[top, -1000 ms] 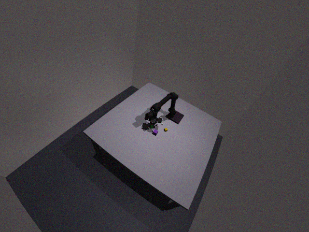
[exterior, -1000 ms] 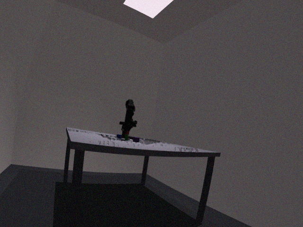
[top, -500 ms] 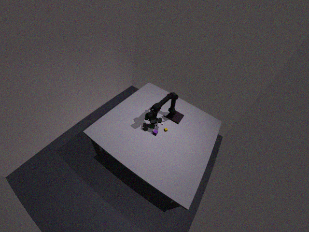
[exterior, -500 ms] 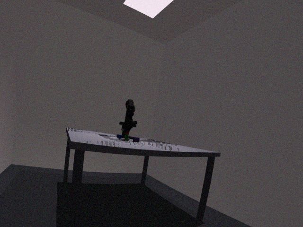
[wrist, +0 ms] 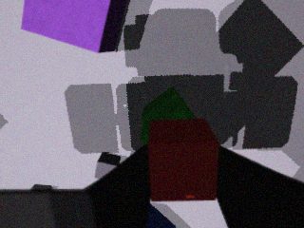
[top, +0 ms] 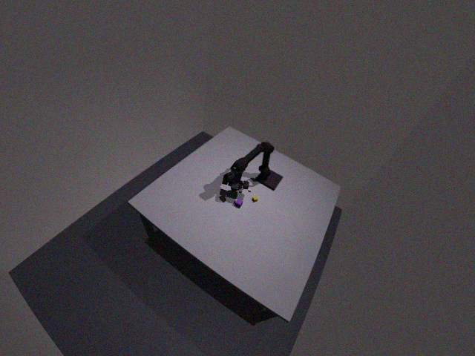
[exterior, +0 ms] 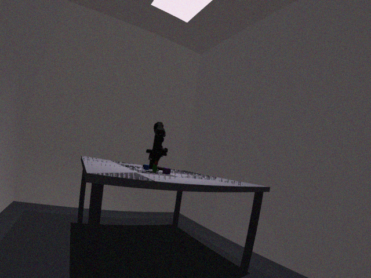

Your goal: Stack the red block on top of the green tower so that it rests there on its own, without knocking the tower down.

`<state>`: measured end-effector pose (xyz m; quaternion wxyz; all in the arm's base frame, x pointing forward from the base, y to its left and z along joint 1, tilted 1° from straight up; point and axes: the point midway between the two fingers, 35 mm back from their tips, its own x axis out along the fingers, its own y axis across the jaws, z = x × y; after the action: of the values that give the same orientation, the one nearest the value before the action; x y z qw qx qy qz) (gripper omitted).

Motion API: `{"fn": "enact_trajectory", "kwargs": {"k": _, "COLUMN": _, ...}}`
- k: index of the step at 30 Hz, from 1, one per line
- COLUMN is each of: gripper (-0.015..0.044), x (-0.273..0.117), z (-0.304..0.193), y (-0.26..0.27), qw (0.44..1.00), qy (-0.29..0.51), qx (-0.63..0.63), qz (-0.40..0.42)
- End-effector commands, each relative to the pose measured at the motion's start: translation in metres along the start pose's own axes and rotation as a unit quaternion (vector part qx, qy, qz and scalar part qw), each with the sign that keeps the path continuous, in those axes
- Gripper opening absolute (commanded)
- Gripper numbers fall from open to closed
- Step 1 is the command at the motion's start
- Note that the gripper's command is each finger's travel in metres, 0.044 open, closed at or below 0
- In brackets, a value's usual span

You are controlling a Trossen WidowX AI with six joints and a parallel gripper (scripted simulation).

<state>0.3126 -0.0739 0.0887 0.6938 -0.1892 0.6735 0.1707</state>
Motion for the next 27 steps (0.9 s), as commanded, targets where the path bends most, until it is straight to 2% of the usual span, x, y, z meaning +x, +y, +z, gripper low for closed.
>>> {"fn": "enact_trajectory", "kwargs": {"k": 1, "gripper": 0.0000, "x": -0.0034, "z": 0.0002, "y": -0.0003, "qw": 1.000, "qy": 0.000, "qx": -0.002, "qz": -0.001}}
{"fn": "enact_trajectory", "kwargs": {"k": 2, "gripper": 0.0000, "x": -0.0060, "z": 0.0003, "y": -0.0003, "qw": 1.000, "qy": 0.000, "qx": -0.002, "qz": -0.001}}
{"fn": "enact_trajectory", "kwargs": {"k": 19, "gripper": 0.0440, "x": -0.0007, "z": -0.0001, "y": 0.0001, "qw": 1.000, "qy": 0.001, "qx": 0.000, "qz": 0.001}}
{"fn": "enact_trajectory", "kwargs": {"k": 27, "gripper": 0.0440, "x": -0.0007, "z": -0.0001, "y": 0.0001, "qw": 1.000, "qy": 0.001, "qx": 0.000, "qz": 0.001}}
